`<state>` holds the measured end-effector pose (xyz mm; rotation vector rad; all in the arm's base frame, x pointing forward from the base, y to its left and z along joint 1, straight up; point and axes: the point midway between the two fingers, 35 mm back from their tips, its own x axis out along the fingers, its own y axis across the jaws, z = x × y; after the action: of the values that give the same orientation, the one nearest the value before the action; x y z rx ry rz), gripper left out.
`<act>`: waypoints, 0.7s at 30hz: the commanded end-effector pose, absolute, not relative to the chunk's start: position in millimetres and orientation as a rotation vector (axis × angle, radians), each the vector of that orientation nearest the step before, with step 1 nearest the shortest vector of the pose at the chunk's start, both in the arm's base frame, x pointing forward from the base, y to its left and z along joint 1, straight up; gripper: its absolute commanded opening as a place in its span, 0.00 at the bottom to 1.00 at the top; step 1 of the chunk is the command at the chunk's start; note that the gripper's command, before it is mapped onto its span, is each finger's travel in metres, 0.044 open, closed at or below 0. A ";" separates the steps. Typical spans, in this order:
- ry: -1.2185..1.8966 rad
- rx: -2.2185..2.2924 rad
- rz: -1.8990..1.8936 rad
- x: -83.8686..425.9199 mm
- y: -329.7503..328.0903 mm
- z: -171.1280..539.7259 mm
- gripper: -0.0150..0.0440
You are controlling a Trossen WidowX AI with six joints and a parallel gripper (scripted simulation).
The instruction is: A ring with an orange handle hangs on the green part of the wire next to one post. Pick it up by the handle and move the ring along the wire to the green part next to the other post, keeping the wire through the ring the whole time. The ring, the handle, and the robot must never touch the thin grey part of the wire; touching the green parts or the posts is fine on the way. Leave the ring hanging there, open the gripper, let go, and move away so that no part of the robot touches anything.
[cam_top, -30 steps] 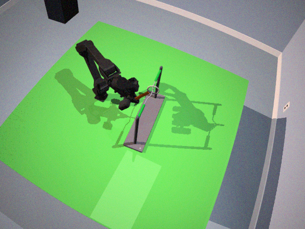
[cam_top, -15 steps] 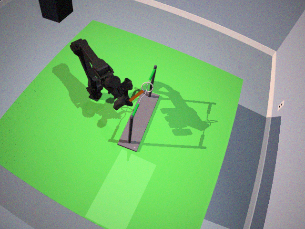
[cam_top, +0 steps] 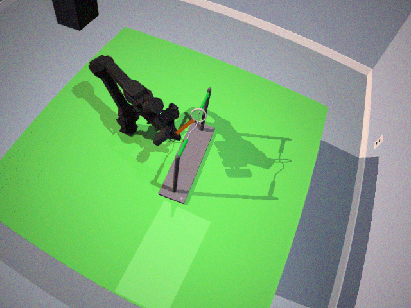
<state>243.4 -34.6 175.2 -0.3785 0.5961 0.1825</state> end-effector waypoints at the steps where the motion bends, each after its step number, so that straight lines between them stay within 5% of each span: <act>1: 0.545 -0.302 0.176 245.5 -22.1 163.3 0.00; 21: 0.478 -0.048 0.122 245.4 30.3 153.4 0.00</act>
<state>246.8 24.5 156.0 -0.0775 0.4784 0.1314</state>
